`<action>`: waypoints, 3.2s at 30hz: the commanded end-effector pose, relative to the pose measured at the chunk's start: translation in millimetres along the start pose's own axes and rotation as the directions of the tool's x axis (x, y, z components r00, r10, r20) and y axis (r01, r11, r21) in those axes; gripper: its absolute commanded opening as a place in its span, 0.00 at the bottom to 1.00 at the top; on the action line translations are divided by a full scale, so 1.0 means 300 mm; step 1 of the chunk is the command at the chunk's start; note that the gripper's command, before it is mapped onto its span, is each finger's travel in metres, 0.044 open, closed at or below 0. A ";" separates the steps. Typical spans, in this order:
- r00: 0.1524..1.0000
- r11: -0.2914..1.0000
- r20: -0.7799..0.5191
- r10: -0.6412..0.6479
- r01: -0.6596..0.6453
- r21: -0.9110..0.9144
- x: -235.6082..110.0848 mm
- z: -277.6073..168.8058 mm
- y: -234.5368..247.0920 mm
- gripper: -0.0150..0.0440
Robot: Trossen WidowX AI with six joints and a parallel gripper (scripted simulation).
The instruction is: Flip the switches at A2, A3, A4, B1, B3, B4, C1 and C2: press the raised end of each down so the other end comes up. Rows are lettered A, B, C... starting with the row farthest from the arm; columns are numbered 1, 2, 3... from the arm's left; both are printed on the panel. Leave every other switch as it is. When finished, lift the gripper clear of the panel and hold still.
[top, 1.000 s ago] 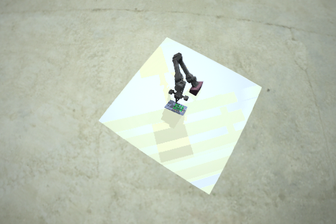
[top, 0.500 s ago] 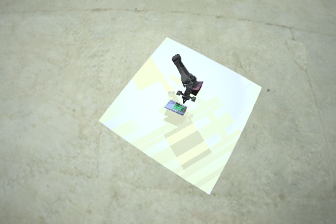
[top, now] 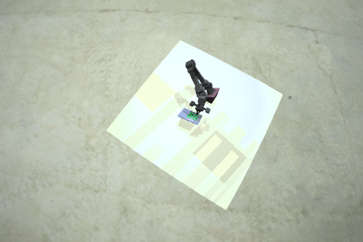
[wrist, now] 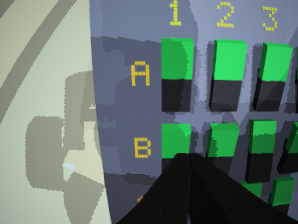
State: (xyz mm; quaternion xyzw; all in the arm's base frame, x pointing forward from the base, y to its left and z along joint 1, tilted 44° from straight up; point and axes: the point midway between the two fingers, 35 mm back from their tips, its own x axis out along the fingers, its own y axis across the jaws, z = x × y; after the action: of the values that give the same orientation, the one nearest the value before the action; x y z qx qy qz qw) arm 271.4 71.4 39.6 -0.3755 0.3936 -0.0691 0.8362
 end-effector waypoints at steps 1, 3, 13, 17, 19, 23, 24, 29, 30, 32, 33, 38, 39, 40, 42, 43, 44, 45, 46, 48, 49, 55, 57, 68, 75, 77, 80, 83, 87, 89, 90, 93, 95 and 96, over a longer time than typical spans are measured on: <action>1.000 1.000 -0.008 0.005 -0.005 -0.011 0.023 -0.008 0.007 0.25; 1.000 1.000 -0.008 0.005 -0.005 -0.011 0.027 -0.008 0.007 0.25; 1.000 1.000 -0.008 0.004 -0.005 -0.011 0.069 -0.007 0.008 0.25; 1.000 1.000 -0.008 0.004 -0.005 -0.011 0.069 -0.007 0.008 0.25; 1.000 1.000 -0.008 0.004 -0.005 -0.011 0.069 -0.007 0.008 0.25; 1.000 1.000 -0.008 0.004 -0.005 -0.011 0.069 -0.007 0.008 0.25; 1.000 1.000 -0.008 0.004 -0.005 -0.011 0.069 -0.007 0.008 0.25; 1.000 1.000 -0.008 0.004 -0.005 -0.011 0.069 -0.007 0.008 0.25; 1.000 1.000 -0.008 0.004 -0.005 -0.011 0.069 -0.007 0.008 0.25; 1.000 1.000 -0.008 0.004 -0.005 -0.011 0.069 -0.007 0.008 0.25; 1.000 1.000 -0.008 0.004 -0.005 -0.011 0.069 -0.007 0.008 0.25; 1.000 1.000 -0.008 0.004 -0.005 -0.011 0.069 -0.007 0.008 0.25; 1.000 1.000 -0.008 0.004 -0.005 -0.011 0.069 -0.007 0.008 0.25; 1.000 1.000 -0.008 0.004 -0.005 -0.011 0.069 -0.007 0.008 0.25; 1.000 1.000 -0.008 0.004 -0.005 -0.011 0.069 -0.007 0.008 0.25; 1.000 1.000 -0.008 0.004 -0.005 -0.011 0.069 -0.007 0.008 0.25; 1.000 1.000 -0.008 0.004 -0.005 -0.011 0.069 -0.007 0.008 0.25; 1.000 1.000 -0.008 0.004 -0.005 -0.011 0.069 -0.007 0.008 0.25; 1.000 1.000 -0.008 0.004 -0.005 -0.011 0.069 -0.007 0.008 0.25; 1.000 1.000 -0.008 0.004 -0.005 -0.011 0.070 -0.007 0.008 0.25; 1.000 1.000 -0.008 0.004 -0.004 -0.011 0.070 -0.007 0.008 0.25; 1.000 1.000 -0.008 0.004 -0.004 -0.011 0.073 -0.007 0.008 0.25; 1.000 1.000 -0.008 0.004 -0.004 -0.011 0.074 -0.007 0.008 0.25; 1.000 1.000 -0.008 0.004 -0.004 -0.011 0.079 -0.007 0.008 0.25; 1.000 1.000 -0.007 0.004 -0.004 -0.011 0.082 -0.007 0.008 0.25; 1.000 1.000 -0.007 0.004 -0.004 -0.011 0.083 -0.007 0.008 0.25; 1.000 1.000 -0.007 0.004 -0.004 -0.011 0.084 -0.007 0.008 0.25; 1.000 1.000 -0.007 0.004 -0.004 -0.011 0.085 -0.007 0.008 0.25; 1.000 1.000 -0.007 0.004 -0.004 -0.011 0.087 -0.007 0.007 0.25; 1.000 1.000 -0.007 0.004 -0.004 -0.011 0.088 -0.007 0.007 0.25; 1.000 1.000 -0.007 0.004 -0.004 -0.011 0.089 -0.007 0.007 0.25; 1.000 1.000 -0.007 0.004 -0.004 -0.011 0.090 -0.007 0.007 0.25; 1.000 1.000 -0.006 -0.001 0.001 -0.006 0.080 -0.005 0.004 0.25; 1.000 1.000 -0.006 0.002 -0.002 -0.006 0.059 -0.004 0.007 0.25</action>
State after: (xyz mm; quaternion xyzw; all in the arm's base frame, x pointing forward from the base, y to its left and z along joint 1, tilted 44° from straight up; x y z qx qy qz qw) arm 286.5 60.9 22.2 -0.3786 0.3982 -0.0686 0.8327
